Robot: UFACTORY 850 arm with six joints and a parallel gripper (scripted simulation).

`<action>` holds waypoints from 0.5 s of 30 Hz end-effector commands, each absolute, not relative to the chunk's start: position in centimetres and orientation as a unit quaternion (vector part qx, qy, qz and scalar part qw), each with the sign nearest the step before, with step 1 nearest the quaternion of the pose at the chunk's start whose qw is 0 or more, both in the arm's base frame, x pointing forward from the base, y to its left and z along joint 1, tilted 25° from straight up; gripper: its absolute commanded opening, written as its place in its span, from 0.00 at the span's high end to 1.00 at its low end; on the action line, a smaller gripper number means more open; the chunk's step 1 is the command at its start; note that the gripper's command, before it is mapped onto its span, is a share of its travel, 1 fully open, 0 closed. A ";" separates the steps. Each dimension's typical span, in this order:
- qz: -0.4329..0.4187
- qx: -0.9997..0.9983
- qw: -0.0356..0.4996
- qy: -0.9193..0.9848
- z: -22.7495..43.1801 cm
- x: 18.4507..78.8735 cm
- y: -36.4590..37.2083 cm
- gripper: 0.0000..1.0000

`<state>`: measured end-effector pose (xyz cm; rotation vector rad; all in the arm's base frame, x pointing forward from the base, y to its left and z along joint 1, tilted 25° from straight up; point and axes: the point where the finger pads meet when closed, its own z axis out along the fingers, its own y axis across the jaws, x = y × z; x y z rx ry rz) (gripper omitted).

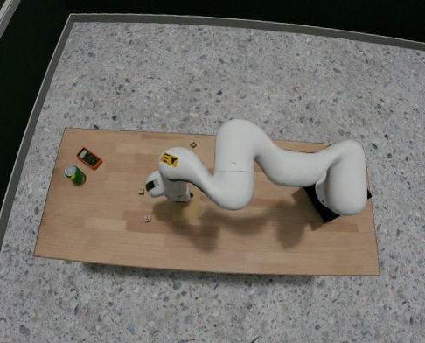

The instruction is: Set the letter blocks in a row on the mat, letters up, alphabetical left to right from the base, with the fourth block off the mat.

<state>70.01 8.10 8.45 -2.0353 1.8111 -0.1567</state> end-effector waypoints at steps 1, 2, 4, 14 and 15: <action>-0.057 -0.730 0.206 0.649 9.6 69.7 7.8 0.77; -0.057 -0.730 0.206 0.649 10.2 69.5 7.7 0.77; -0.057 -0.730 0.206 0.649 11.4 69.0 7.4 0.77; -0.057 -0.730 0.206 0.649 16.3 67.1 6.2 0.77; -0.057 -0.730 0.206 0.649 16.7 67.0 6.1 0.77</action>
